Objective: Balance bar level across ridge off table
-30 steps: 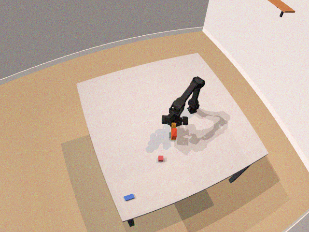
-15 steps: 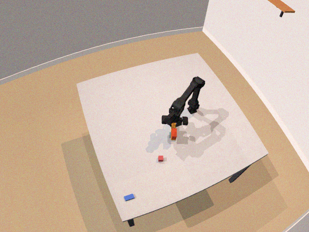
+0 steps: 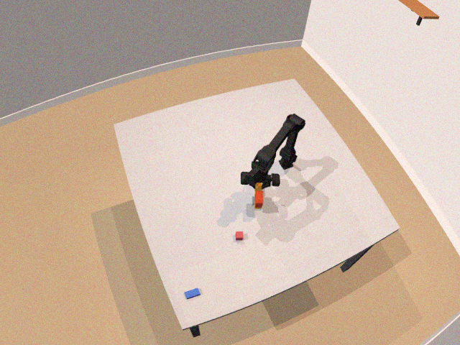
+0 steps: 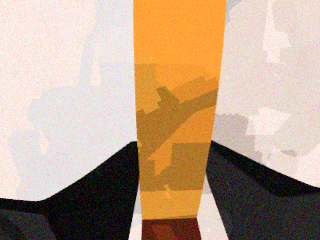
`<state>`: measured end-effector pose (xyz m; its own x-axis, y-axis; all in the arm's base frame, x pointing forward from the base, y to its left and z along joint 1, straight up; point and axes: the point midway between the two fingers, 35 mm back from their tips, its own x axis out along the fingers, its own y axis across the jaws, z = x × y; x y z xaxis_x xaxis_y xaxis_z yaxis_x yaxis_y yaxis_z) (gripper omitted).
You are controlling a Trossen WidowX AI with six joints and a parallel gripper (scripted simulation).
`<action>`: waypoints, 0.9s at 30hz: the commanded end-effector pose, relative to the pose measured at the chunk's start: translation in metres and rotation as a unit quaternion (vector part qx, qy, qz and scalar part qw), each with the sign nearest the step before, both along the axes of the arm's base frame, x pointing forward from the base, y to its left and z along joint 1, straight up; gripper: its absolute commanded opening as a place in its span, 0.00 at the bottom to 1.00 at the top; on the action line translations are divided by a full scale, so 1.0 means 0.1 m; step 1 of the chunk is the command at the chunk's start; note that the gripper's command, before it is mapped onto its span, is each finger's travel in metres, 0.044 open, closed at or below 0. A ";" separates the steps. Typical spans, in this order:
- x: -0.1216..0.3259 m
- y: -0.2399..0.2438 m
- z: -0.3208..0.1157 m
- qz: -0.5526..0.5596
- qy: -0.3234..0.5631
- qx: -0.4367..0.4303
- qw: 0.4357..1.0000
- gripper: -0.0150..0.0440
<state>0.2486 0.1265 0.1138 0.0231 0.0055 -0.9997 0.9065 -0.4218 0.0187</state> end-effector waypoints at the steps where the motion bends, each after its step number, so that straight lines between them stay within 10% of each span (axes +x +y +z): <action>1: 0.00 0.01 0.00 0.002 0.000 0.003 1.000 0.25; 27: 0.00 0.01 -0.03 0.002 0.000 0.003 1.000 0.25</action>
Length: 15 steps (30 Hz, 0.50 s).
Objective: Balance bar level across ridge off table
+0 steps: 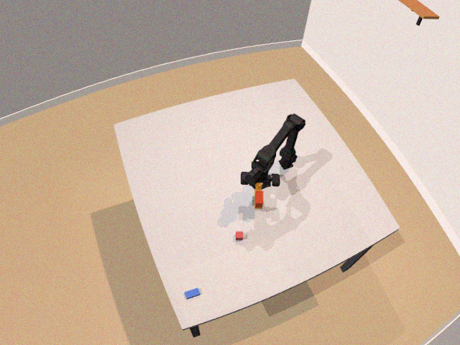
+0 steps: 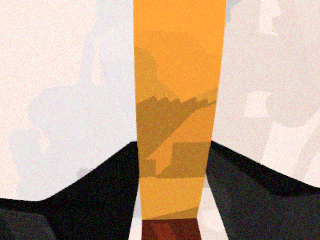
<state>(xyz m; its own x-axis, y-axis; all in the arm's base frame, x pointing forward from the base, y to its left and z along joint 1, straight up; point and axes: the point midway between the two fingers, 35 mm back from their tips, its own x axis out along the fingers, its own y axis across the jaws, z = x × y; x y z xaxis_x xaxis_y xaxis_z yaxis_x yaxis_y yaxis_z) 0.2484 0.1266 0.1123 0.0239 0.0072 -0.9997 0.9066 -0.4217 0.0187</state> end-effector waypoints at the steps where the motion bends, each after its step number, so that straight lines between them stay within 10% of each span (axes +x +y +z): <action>1: 0.00 0.01 -0.01 0.002 0.000 0.002 1.000 0.25; 15: 0.00 0.01 -0.02 0.002 0.000 0.002 1.000 0.25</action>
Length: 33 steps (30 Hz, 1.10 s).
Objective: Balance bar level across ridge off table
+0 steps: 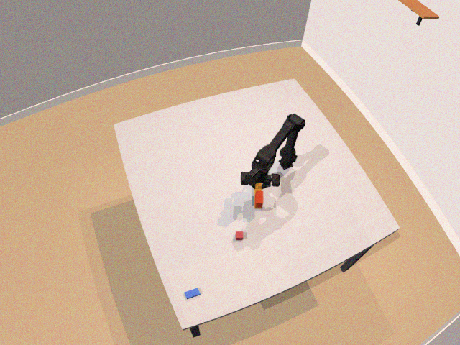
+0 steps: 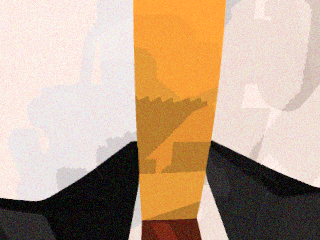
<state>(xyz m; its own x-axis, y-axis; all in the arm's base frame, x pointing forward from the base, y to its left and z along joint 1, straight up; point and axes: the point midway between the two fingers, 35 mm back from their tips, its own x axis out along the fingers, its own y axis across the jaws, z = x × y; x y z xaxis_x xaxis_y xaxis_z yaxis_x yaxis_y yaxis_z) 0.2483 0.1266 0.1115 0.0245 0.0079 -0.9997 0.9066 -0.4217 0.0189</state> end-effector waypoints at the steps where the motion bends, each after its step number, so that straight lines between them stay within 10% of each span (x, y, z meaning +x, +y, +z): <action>1: 0.00 0.01 -0.02 0.002 0.001 0.002 1.000 0.25; 33: 0.00 0.00 -0.04 0.002 0.001 0.002 1.000 0.25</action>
